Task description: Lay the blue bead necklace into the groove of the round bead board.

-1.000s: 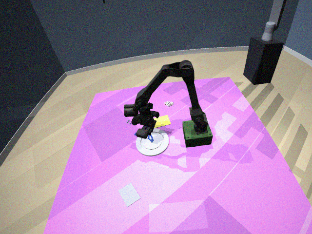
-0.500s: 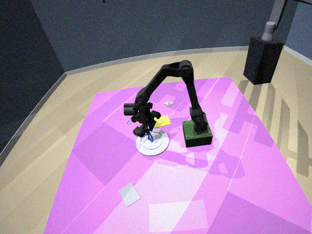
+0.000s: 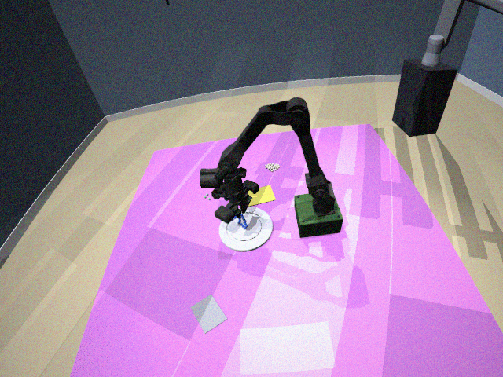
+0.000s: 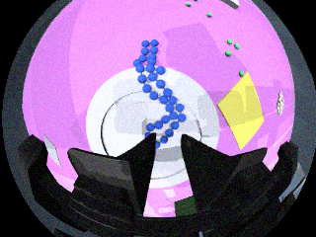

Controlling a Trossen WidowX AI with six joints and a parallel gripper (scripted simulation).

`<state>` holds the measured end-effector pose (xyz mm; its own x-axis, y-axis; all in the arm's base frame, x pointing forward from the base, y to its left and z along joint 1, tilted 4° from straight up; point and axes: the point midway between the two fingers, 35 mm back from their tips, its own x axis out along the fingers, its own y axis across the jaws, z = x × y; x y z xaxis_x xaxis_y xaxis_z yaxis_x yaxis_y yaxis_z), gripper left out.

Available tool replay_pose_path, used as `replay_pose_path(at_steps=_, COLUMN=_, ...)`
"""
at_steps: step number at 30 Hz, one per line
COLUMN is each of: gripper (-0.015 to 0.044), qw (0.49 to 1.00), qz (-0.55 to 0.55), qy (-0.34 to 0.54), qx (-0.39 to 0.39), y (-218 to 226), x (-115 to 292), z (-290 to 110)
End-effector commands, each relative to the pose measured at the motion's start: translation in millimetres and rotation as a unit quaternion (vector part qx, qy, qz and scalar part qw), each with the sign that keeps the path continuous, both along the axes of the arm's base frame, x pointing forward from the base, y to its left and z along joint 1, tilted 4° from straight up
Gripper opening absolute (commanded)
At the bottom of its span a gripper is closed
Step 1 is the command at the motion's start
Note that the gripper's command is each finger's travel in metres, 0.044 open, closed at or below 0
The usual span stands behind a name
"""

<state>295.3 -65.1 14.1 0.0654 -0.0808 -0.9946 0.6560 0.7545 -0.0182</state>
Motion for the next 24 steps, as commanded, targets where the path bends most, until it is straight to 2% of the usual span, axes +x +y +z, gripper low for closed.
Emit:
replay_pose_path(at_steps=1, gripper=0.0120, qw=1.000, qz=-0.001, qy=0.008, qx=0.002, y=-0.1, x=-3.0, z=-10.7)
replay_pose_path(at_steps=13, gripper=0.0120, qw=1.000, qz=-0.004, qy=0.011, qx=0.003, y=-0.9, x=-4.6, z=-25.9)
replay_pose_path(at_steps=24, gripper=0.0047, qw=1.000, qz=-0.002, qy=0.006, qx=0.002, y=-0.7, x=-2.2, z=-19.7)
